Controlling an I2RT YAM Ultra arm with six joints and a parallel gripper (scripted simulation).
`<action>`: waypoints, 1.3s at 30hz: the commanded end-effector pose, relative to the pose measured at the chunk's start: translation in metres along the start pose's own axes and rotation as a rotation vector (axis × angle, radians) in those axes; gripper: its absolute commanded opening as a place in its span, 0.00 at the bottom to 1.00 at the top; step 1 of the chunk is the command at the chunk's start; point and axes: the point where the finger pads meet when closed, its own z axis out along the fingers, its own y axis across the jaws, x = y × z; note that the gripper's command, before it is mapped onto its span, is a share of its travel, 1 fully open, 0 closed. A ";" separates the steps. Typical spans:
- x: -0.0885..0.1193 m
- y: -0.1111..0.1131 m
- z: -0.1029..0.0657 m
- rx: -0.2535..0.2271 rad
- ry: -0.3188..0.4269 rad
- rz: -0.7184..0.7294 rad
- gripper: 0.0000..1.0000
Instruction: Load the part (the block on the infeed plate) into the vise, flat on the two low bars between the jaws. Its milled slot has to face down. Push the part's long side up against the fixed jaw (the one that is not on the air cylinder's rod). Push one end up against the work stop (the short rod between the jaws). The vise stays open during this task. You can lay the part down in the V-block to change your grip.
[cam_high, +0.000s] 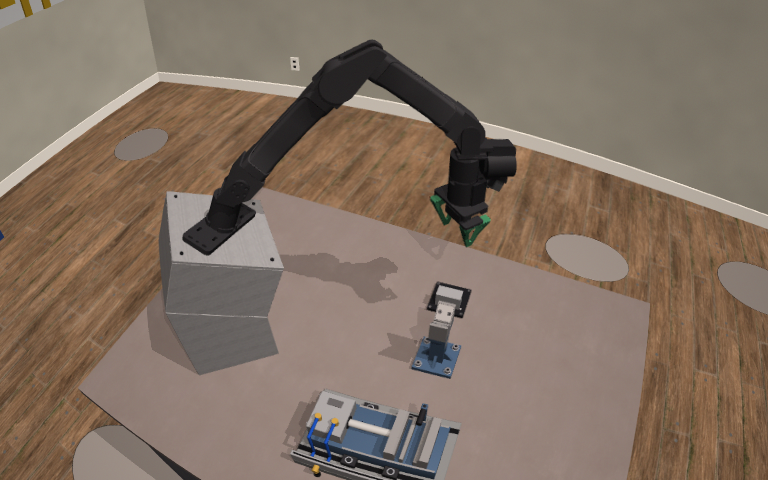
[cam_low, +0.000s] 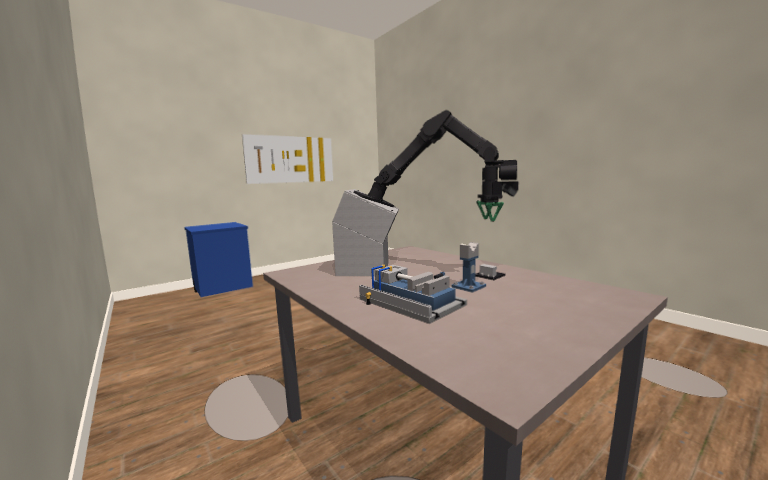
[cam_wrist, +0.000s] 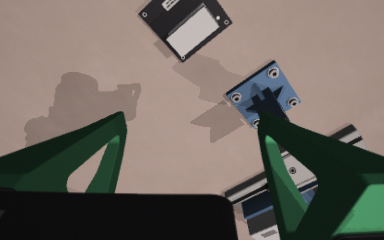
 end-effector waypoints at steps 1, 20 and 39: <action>-0.001 0.001 -0.004 0.004 -0.004 -0.113 0.81; 0.000 0.002 -0.003 0.002 -0.002 -0.391 0.81; 0.001 0.002 -0.002 0.001 -0.001 -0.569 0.81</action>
